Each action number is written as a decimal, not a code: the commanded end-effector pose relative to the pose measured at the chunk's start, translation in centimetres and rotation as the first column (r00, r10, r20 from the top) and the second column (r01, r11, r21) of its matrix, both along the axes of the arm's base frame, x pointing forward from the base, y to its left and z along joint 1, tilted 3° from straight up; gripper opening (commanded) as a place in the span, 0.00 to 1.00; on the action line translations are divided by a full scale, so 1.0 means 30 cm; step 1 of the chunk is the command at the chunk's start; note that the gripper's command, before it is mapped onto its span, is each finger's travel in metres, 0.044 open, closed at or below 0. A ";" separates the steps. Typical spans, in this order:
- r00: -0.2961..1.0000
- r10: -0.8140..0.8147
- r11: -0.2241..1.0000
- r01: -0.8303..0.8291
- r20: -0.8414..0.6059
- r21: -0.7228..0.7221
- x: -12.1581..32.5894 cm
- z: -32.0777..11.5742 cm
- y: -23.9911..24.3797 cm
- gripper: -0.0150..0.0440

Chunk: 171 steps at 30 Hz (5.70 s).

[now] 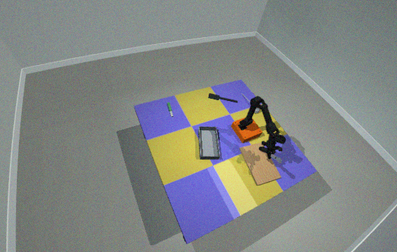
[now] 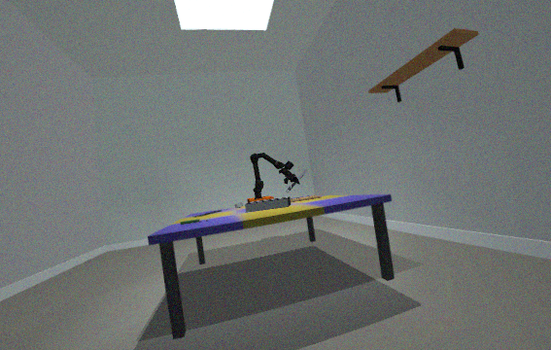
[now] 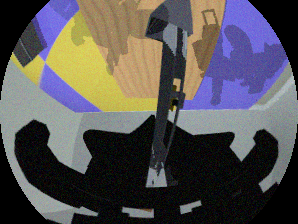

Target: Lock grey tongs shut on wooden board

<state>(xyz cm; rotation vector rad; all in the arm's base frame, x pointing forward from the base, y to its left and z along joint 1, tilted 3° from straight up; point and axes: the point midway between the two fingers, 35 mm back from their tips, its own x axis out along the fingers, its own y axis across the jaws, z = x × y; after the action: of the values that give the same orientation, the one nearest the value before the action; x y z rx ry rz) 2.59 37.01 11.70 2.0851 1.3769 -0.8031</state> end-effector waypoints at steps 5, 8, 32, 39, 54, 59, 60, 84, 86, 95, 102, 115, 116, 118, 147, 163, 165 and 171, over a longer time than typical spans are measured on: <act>0.999 -0.009 0.995 0.004 -0.052 -0.104 0.006 0.005 0.017 0.00; 0.997 -0.016 0.989 0.005 -0.072 -0.151 0.010 0.006 0.018 0.00; 0.960 -0.144 0.866 0.005 -0.241 -0.500 0.032 0.051 -0.035 0.00; 0.940 -0.197 0.814 -0.002 -0.279 -0.581 0.034 0.076 -0.062 0.00; 0.938 -0.202 0.809 -0.003 -0.282 -0.588 0.036 0.050 -0.057 0.00; 0.938 -0.202 0.809 -0.002 -0.282 -0.588 0.038 0.023 -0.052 0.00; 0.938 -0.202 0.809 -0.002 -0.282 -0.588 0.038 0.017 -0.051 0.00; 0.938 -0.202 0.809 -0.002 -0.282 -0.588 0.044 -0.114 -0.036 0.00; 0.938 -0.202 0.809 -0.002 -0.282 -0.588 0.045 -0.125 -0.035 0.00; 0.938 -0.202 0.809 -0.002 -0.282 -0.588 0.047 -0.175 -0.035 0.00; 0.938 -0.202 0.809 -0.002 -0.282 -0.588 0.048 -0.213 -0.036 0.00; 0.938 -0.202 0.809 -0.002 -0.282 -0.588 0.050 -0.283 -0.043 0.00; 0.938 -0.202 0.809 -0.002 -0.282 -0.588 0.050 -0.288 -0.044 0.00; 0.938 -0.202 0.809 -0.002 -0.282 -0.588 0.050 -0.297 -0.045 0.00; 0.938 -0.208 0.808 0.004 -0.277 -0.589 0.051 -0.291 -0.052 1.00; 0.937 -0.207 0.803 -0.001 -0.281 -0.596 -0.056 0.036 -0.517 1.00; 0.937 -0.205 0.803 -0.004 -0.282 -0.596 -0.061 0.046 -0.549 1.00; 0.938 -0.204 0.804 -0.004 -0.282 -0.595 -0.062 0.103 -0.549 1.00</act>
<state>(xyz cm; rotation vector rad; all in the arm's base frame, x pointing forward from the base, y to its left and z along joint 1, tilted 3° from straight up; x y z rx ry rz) 0.79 20.44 13.60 1.5636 0.9708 -1.4750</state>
